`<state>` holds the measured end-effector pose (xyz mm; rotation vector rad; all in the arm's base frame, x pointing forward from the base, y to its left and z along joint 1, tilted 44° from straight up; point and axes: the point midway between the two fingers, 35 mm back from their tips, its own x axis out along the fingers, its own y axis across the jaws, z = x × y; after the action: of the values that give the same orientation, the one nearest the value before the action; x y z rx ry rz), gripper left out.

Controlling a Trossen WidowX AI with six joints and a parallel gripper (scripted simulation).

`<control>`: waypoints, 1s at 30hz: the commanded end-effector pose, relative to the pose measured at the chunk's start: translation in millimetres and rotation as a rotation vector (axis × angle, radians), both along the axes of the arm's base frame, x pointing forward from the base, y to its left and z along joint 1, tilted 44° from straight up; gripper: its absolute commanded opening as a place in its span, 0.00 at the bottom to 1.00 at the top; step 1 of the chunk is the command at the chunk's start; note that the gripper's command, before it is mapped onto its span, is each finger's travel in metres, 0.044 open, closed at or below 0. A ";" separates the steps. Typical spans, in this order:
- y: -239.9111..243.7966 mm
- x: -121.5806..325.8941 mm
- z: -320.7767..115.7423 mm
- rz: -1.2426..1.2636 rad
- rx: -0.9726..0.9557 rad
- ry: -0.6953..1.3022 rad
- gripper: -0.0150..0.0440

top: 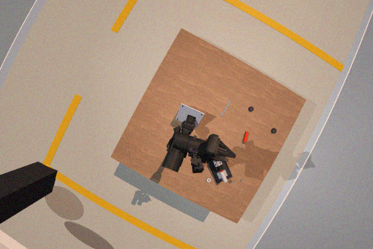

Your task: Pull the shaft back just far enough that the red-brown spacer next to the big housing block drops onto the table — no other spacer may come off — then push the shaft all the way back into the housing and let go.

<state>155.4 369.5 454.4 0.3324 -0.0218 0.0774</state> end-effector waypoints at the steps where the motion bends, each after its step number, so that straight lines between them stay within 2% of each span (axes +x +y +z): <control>1: -0.5 2.3 -0.2 -0.001 -0.011 -0.003 0.98; 4: -9.2 33.5 -4.3 -0.011 -0.167 -0.032 1.00; 10: -41.7 113.3 -35.7 -0.148 -0.713 0.010 1.00; 12: -51.7 125.7 -39.2 -0.141 -0.707 0.013 1.00; 14: -69.3 150.0 -51.1 -0.174 -0.871 0.053 1.00; 23: -176.9 238.0 -112.4 -0.214 -1.663 0.388 1.00; 30: -277.7 267.9 -159.6 -0.037 -2.141 0.743 1.00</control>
<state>413.1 142.3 321.2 -1.5643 0.5540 -0.1731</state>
